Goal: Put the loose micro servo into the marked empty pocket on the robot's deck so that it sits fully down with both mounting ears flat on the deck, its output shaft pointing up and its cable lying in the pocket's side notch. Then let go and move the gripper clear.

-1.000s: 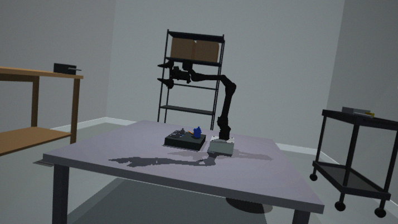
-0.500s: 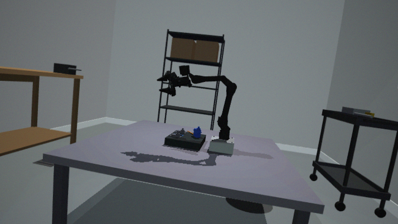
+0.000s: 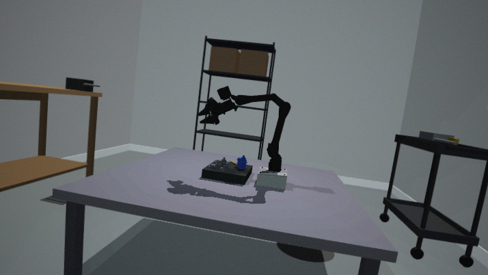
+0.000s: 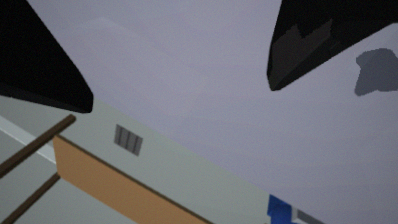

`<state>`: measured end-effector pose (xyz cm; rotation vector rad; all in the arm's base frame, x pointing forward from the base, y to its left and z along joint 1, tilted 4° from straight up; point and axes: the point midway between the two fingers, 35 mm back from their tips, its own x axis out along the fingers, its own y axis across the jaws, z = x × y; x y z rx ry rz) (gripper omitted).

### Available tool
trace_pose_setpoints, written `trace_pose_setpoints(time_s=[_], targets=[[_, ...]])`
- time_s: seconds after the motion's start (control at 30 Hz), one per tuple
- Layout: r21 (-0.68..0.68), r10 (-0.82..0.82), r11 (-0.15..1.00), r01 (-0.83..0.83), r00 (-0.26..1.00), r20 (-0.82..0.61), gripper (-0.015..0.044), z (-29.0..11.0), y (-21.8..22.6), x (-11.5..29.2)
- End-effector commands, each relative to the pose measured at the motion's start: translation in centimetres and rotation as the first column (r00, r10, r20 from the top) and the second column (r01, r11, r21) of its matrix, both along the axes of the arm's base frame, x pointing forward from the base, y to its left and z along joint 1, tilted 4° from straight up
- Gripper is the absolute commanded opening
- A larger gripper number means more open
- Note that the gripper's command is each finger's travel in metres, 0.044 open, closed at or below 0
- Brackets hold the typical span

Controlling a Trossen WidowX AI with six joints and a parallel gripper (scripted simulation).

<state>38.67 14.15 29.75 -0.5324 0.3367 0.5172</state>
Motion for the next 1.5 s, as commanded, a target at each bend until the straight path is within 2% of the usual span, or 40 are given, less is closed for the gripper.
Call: trace_pose_setpoints(time_s=[0.0, 0.3, 0.63, 1.07, 1.47], targets=[[0.029, -0.069, 0.997, 0.072, 0.994, -0.09, 0.044, -1.8, -1.5, -0.3], [0.087, -0.226, 0.961, 0.264, 0.924, -0.309, 0.044, -5.6, -4.9, -1.7], [0.094, -0.378, 0.864, 0.495, 0.76, -0.529, 0.044, -9.5, -8.5, -4.1], [0.01, -0.505, 0.646, 0.763, 0.437, -0.745, 0.044, -13.7, -12.3, -8.5], [-0.151, -0.526, 0.372, 0.916, 0.074, -0.847, 0.044, -16.6, -14.6, -13.9]])
